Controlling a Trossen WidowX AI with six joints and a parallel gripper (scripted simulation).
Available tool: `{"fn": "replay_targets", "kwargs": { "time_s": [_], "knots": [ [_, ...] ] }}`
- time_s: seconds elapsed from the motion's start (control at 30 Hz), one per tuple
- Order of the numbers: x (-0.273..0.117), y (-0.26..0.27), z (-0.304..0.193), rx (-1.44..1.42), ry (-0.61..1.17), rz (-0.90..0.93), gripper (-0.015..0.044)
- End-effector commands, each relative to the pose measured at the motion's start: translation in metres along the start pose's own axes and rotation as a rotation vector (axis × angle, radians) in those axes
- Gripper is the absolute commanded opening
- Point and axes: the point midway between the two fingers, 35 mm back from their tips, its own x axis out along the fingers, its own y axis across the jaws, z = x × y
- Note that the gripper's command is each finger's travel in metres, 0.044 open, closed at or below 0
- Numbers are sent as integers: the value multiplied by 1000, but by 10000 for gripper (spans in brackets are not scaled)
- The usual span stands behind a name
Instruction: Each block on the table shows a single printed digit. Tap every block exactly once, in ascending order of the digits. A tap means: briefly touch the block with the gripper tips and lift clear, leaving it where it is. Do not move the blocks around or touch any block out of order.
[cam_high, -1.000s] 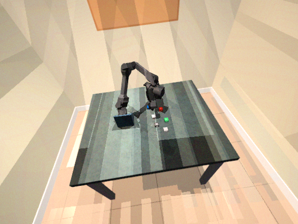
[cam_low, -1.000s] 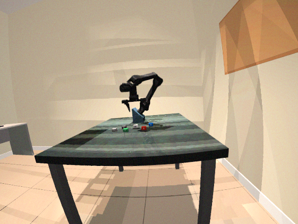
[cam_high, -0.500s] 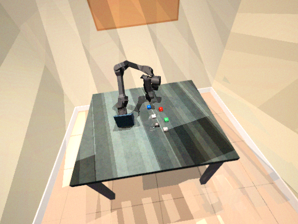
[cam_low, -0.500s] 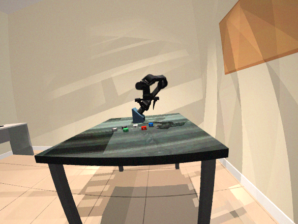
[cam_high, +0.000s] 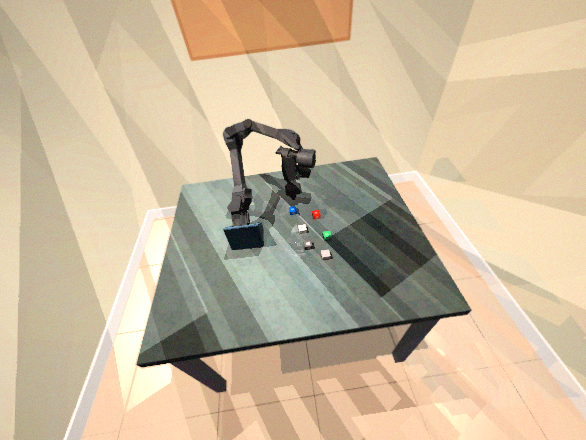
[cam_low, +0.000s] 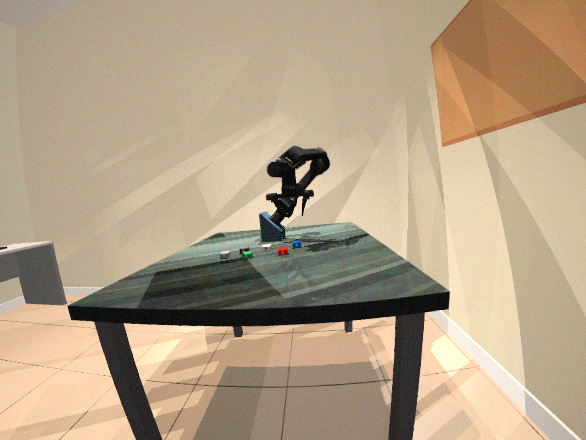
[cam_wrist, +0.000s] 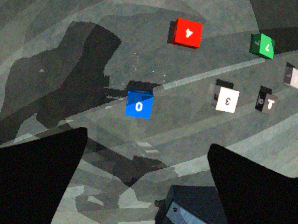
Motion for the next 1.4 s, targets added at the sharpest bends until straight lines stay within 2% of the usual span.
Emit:
{"fn": "replay_targets", "kwargs": {
  "time_s": [0.0,0.1,0.37,1.13,1.23,1.37],
  "knots": [
    [0,1,0,4,-1,3,400],
    [-1,-1,8,4,-1,3,400],
    [-1,-27,99,0,-5,2,400],
    [-1,-29,102,0,-5,2,400],
    [-2,-49,108,-1,-7,-1,400],
    [-2,-111,120,-5,-11,-6,400]
  ]
}}
